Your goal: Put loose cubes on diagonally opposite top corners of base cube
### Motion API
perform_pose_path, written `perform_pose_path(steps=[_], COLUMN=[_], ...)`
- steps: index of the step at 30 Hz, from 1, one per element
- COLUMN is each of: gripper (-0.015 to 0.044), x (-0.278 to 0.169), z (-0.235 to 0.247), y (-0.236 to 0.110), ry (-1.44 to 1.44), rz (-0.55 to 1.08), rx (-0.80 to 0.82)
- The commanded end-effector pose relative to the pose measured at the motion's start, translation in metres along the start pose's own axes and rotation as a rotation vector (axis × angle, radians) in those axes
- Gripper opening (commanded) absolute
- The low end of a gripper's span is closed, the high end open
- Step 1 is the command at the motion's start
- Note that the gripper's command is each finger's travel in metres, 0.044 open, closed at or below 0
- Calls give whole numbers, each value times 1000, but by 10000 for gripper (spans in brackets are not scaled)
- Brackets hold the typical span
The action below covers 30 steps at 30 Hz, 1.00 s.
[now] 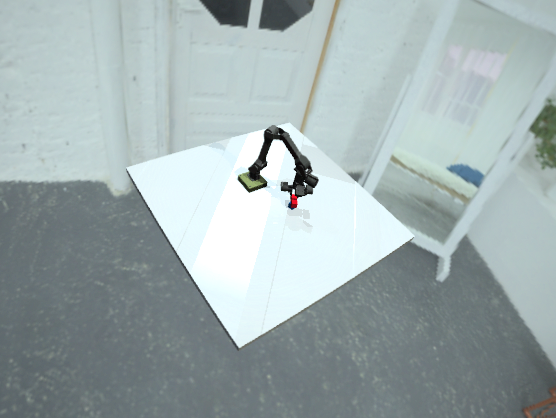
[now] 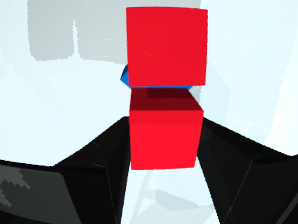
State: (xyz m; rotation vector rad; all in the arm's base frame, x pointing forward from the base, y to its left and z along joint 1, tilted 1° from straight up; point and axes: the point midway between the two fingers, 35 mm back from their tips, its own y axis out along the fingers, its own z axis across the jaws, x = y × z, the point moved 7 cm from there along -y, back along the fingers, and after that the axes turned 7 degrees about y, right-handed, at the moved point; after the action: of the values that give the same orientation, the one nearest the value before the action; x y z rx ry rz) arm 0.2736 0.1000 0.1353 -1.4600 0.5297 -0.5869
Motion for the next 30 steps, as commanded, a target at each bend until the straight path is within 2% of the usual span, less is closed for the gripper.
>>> perform_pose_path(steps=[1,16,20,30], gripper=[105,105,205,205], x=[0,0,0,0], z=[-1,-1,-1,0], y=[2,2,2,-10], ry=[5,5,5,0], rz=[-3,-3,-3,0], rx=[-7,-7,-7,-1])
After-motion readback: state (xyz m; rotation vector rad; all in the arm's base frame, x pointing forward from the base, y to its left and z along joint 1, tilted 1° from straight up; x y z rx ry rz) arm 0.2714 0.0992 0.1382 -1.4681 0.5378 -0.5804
